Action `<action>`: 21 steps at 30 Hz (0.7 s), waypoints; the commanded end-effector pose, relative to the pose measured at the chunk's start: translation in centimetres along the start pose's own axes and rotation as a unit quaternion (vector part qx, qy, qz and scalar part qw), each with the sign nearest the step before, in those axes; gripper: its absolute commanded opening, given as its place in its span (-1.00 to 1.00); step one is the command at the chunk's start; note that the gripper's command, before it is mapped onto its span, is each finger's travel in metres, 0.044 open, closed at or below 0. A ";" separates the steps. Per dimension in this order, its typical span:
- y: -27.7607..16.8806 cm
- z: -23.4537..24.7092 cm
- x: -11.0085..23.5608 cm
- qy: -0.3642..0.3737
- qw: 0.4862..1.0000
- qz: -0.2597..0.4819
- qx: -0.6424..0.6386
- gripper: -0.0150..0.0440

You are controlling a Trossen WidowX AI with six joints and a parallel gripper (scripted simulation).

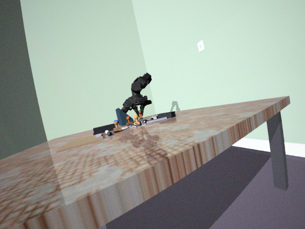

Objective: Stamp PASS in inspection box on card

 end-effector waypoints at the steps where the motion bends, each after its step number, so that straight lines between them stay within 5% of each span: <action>1: -0.1 0.0 -0.4 0.002 1.000 0.002 -0.003 -0.49; 21: -0.2 0.1 -1.1 0.003 1.000 0.002 0.002 -0.49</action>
Point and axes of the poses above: the point midway between the two fingers, 35 mm back from their tips, its own x axis back along the fingers, its own z axis across the jaws, y = z × x, the point moved 9 cm from there along x, back along the fingers, and after that the axes turned 6 degrees about -x, right-handed, at the moved point
